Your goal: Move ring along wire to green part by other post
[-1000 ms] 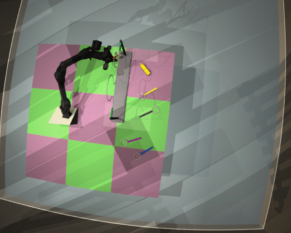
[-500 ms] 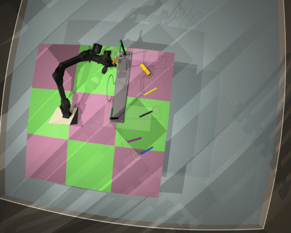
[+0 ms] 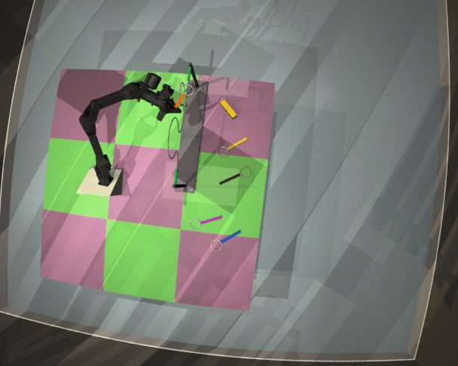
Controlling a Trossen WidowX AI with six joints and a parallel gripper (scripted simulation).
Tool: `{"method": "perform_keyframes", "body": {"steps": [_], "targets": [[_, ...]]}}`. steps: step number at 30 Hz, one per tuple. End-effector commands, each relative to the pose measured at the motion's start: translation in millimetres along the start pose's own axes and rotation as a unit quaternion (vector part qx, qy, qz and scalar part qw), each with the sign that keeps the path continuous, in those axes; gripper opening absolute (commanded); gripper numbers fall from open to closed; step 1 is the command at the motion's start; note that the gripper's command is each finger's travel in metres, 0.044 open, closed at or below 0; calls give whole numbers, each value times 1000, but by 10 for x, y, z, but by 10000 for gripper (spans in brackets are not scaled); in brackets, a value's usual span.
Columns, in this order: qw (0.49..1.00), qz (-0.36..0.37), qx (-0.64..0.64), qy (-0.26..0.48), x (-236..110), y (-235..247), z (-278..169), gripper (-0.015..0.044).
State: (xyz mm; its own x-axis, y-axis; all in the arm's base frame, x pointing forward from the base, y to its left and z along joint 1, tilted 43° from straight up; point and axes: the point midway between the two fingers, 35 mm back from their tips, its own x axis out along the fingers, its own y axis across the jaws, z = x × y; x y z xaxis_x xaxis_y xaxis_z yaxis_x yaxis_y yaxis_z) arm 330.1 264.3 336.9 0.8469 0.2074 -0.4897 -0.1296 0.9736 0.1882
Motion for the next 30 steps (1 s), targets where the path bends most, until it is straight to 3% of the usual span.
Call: {"method": "perform_keyframes", "body": {"steps": [1,30], "targets": [[999,-24,-37,-3,-14,-160,22,-150],[919,-194,-343,-1,-260,-1162,438,-150]]}}
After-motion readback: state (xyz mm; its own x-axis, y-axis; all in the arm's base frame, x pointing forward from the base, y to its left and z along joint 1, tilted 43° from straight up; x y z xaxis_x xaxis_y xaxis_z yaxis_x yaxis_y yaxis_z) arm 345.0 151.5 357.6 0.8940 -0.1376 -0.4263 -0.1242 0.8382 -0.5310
